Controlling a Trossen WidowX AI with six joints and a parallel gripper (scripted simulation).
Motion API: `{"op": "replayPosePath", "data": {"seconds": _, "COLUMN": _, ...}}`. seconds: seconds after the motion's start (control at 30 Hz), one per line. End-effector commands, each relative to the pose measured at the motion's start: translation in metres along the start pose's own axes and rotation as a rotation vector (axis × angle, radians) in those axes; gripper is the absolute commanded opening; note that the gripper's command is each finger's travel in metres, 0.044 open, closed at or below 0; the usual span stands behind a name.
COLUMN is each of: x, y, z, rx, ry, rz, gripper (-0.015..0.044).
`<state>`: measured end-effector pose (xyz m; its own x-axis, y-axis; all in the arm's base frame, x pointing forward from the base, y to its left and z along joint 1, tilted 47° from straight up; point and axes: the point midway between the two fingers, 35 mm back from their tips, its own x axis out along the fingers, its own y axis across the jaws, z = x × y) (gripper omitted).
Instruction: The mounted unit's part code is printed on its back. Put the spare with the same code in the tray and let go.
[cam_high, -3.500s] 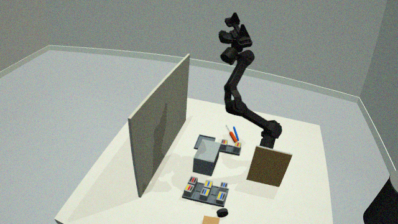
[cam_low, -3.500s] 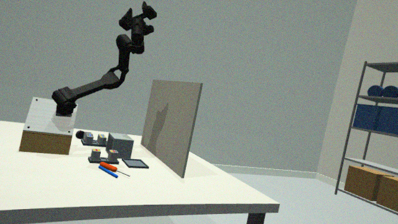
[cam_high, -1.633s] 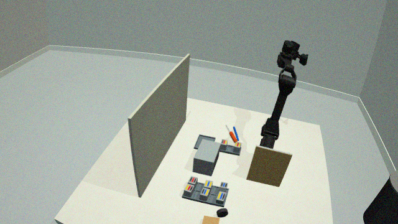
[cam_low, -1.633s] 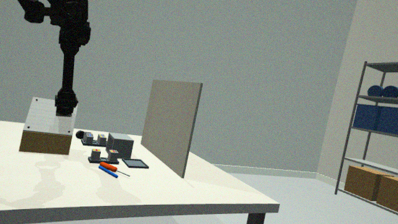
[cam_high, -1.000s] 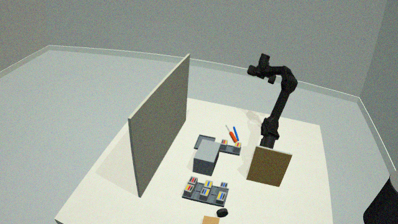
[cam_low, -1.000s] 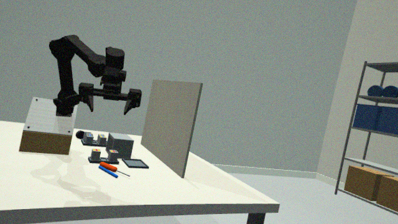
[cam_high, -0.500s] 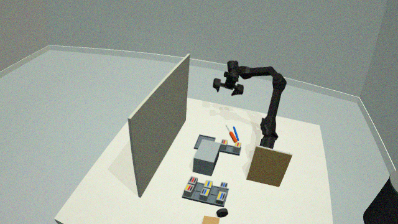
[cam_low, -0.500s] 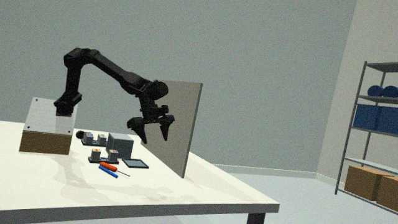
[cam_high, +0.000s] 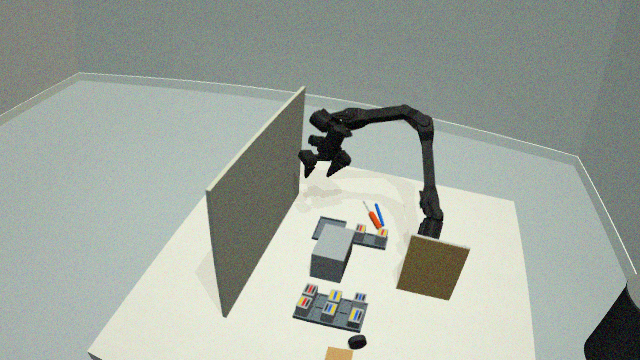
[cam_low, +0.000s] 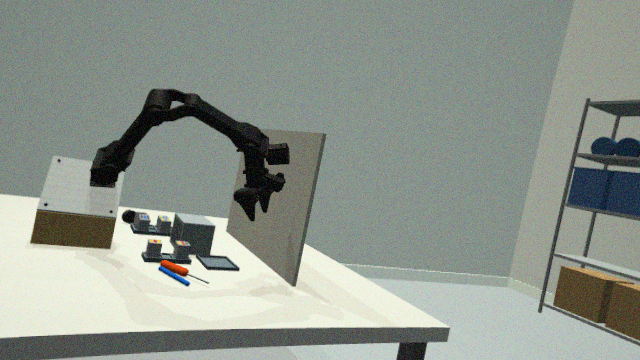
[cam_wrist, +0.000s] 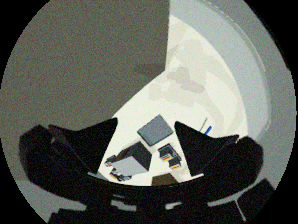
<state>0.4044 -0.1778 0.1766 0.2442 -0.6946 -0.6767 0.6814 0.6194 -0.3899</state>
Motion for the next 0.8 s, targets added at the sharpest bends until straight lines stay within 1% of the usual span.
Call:
{"op": "replayPosePath", "data": {"seconds": 0.0, "x": -0.003, "y": 0.043, "z": -0.034, "rx": -0.134, "ry": 0.082, "rz": 0.022, "gripper": 0.044}}
{"op": "replayPosePath", "data": {"seconds": 0.13, "x": -0.007, "y": 0.078, "z": -0.068, "rx": -0.272, "ry": 0.146, "rz": 0.039, "gripper": 0.044}}
{"op": "replayPosePath", "data": {"seconds": 0.27, "x": -0.013, "y": 0.106, "z": -0.101, "rx": -0.407, "ry": 0.202, "rz": 0.019, "gripper": 0.044}}
{"op": "replayPosePath", "data": {"seconds": 0.37, "x": -0.02, "y": 0.127, "z": -0.132, "rx": -0.537, "ry": 0.244, "rz": -0.024, "gripper": 0.044}}
{"op": "replayPosePath", "data": {"seconds": 0.47, "x": -0.032, "y": 0.148, "z": -0.172, "rx": -0.716, "ry": 0.276, "rz": -0.108, "gripper": 0.044}}
{"op": "replayPosePath", "data": {"seconds": 0.53, "x": -0.035, "y": 0.152, "z": -0.181, "rx": -0.757, "ry": 0.279, "rz": -0.129, "gripper": 0.044}}
{"op": "replayPosePath", "data": {"seconds": 0.67, "x": -0.035, "y": 0.152, "z": -0.181, "rx": -0.757, "ry": 0.279, "rz": -0.129, "gripper": 0.044}}
{"op": "replayPosePath", "data": {"seconds": 0.7, "x": -0.032, "y": 0.152, "z": -0.181, "rx": -0.757, "ry": 0.279, "rz": -0.129, "gripper": 0.044}}
{"op": "replayPosePath", "data": {"seconds": 0.77, "x": -0.013, "y": 0.149, "z": -0.184, "rx": -0.757, "ry": 0.279, "rz": -0.129, "gripper": 0.044}}
